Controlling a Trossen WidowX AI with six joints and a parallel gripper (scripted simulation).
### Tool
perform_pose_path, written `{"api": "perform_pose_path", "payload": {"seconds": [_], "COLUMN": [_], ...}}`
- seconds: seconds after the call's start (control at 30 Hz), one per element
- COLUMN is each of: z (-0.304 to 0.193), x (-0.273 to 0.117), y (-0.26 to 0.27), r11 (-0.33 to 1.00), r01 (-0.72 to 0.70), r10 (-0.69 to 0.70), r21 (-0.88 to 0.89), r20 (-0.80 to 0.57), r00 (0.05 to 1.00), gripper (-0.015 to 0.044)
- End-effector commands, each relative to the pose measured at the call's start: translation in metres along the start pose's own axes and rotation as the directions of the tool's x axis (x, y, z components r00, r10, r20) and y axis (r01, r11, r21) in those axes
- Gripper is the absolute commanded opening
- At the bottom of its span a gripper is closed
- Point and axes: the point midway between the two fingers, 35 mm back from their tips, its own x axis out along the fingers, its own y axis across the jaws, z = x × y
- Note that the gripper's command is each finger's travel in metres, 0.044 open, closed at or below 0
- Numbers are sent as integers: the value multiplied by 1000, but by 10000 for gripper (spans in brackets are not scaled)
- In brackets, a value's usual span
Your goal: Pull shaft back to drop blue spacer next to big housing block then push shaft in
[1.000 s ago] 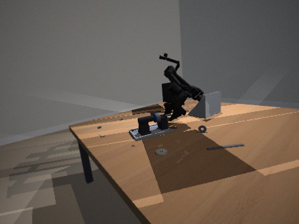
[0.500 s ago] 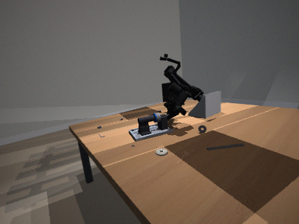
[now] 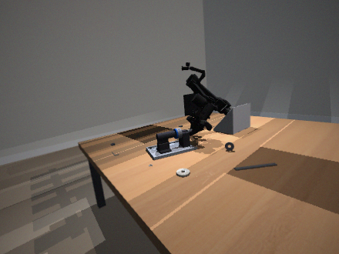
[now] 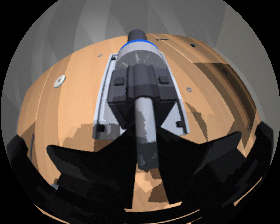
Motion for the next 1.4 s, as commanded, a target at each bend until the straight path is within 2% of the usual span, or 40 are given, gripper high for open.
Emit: {"api": "perform_pose_path", "payload": {"seconds": [0.0,1.37], "z": [-4,-8], "x": [-3,-8], "y": [0,0], "r11": [1000,1000], "r01": [-1,-1], "r10": [1,1], "r21": [-3,-3], "r20": [-1,-2], "r00": [1000,1000], "gripper": [0,0]}}
